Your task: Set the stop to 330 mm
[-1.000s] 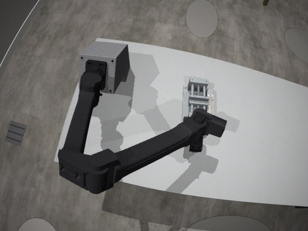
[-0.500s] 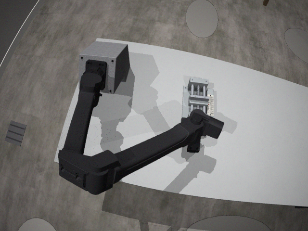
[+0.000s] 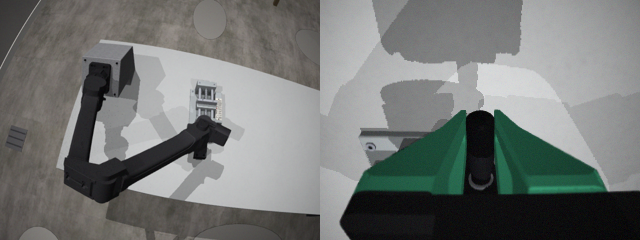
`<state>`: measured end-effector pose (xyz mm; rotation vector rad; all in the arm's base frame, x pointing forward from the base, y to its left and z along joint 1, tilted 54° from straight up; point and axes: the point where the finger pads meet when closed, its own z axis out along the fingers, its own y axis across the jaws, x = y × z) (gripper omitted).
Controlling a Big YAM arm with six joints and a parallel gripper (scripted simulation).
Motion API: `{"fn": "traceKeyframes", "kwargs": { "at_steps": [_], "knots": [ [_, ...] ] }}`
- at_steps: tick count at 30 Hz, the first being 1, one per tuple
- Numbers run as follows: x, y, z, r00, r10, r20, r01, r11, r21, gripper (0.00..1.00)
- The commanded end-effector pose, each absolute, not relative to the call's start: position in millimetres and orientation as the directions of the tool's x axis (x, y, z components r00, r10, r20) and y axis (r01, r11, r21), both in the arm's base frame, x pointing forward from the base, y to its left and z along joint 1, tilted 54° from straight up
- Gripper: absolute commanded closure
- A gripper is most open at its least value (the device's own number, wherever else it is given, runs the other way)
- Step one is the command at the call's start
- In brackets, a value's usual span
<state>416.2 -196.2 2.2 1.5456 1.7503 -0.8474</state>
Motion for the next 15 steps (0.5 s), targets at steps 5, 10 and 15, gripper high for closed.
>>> {"fn": "traceKeyframes", "kwargs": {
  "at_steps": [5, 10, 15],
  "knots": [
    [423.1, -222.7, -15.4, -0.094, 0.578, -0.811, 0.995, 0.075, -0.062, 0.94],
    [413.1, -221.7, -21.7, -0.111, 0.58, -0.807, 0.994, 0.075, -0.083, 0.94],
    [425.0, -223.8, -18.1, -0.105, 0.58, -0.808, 0.994, 0.072, -0.078, 0.94]
  ]
}}
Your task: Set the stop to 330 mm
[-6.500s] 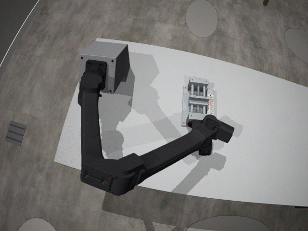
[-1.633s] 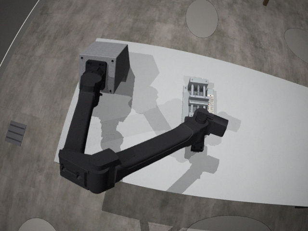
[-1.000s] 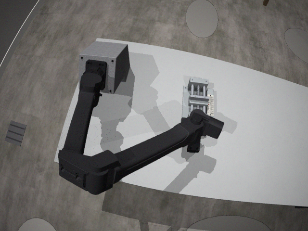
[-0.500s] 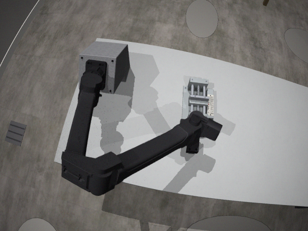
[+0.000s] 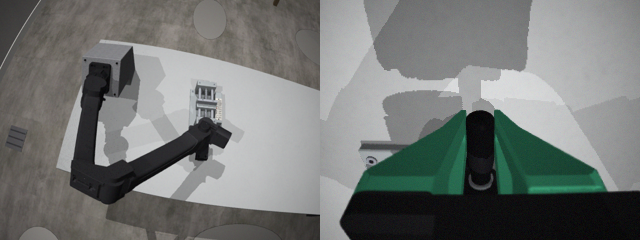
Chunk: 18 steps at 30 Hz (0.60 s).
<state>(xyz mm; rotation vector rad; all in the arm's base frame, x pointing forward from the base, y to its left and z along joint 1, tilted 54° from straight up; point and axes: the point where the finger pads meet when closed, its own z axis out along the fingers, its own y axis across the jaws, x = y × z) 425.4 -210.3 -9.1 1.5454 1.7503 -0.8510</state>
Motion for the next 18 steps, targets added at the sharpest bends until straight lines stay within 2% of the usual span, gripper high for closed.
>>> {"fn": "traceKeyframes", "kwargs": {
  "at_steps": [1, 18],
  "knots": [
    [426.9, -224.1, -18.8, -0.106, 0.581, -0.807, 0.994, 0.071, -0.079, 0.94],
    [449.4, -225.5, -22.6, -0.09, 0.583, -0.808, 0.996, 0.063, -0.065, 0.94]
  ]
}}
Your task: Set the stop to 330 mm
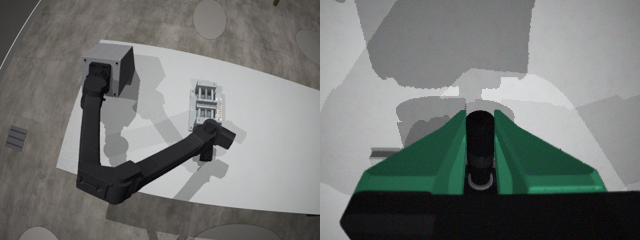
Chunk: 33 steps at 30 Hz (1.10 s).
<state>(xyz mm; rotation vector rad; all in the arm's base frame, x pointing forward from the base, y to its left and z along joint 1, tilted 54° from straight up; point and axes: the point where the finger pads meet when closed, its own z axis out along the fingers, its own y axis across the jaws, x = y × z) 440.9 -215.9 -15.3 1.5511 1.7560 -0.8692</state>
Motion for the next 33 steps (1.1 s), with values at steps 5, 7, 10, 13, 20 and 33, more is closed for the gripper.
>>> {"fn": "traceKeyframes", "kwargs": {
  "at_steps": [5, 7, 10, 13, 20, 33],
  "knots": [
    [464.2, -217.9, -22.8, -0.097, 0.581, -0.808, 0.995, 0.076, -0.065, 0.94],
    [464.9, -220.7, -23.1, -0.093, 0.583, -0.807, 0.996, 0.07, -0.064, 0.94],
    [467.8, -224.4, -22.0, -0.073, 0.58, -0.811, 0.997, 0.065, -0.043, 0.94],
    [468.1, -224.2, -21.9, -0.074, 0.58, -0.811, 0.997, 0.066, -0.045, 0.94],
    [481.0, -199.7, -20.7, -0.112, 0.579, -0.807, 0.993, 0.104, -0.063, 0.94],
    [486.3, -195.9, -18.6, -0.112, 0.579, -0.807, 0.993, 0.105, -0.062, 0.94]
  ]
}}
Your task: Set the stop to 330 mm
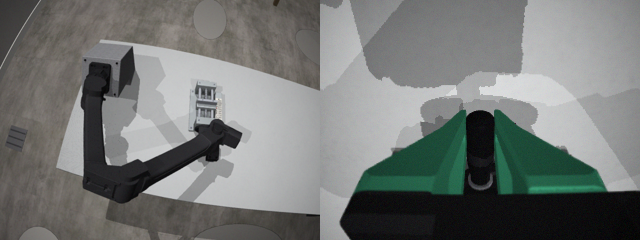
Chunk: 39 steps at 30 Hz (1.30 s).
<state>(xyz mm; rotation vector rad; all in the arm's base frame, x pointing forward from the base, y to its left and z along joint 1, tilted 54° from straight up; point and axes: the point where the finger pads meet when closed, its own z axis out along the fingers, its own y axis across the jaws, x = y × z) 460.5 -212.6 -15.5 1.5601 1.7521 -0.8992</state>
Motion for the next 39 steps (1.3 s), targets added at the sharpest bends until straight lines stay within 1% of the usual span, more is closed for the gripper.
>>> {"fn": "traceKeyframes", "kwargs": {
  "at_steps": [1, 32, 34, 39],
  "knots": [
    [487.1, -195.0, -18.1, -0.112, 0.579, -0.807, 0.993, 0.105, -0.062, 0.94],
    [507.0, -179.7, -7.8, -0.095, 0.577, -0.811, 0.993, 0.107, -0.04, 0.94],
    [503.3, -177.5, -7.2, -0.11, 0.579, -0.808, 0.993, 0.105, -0.059, 0.94],
    [505.7, -170.4, 5.5, -0.097, 0.579, -0.81, 0.994, 0.105, -0.044, 0.94]
  ]
}}
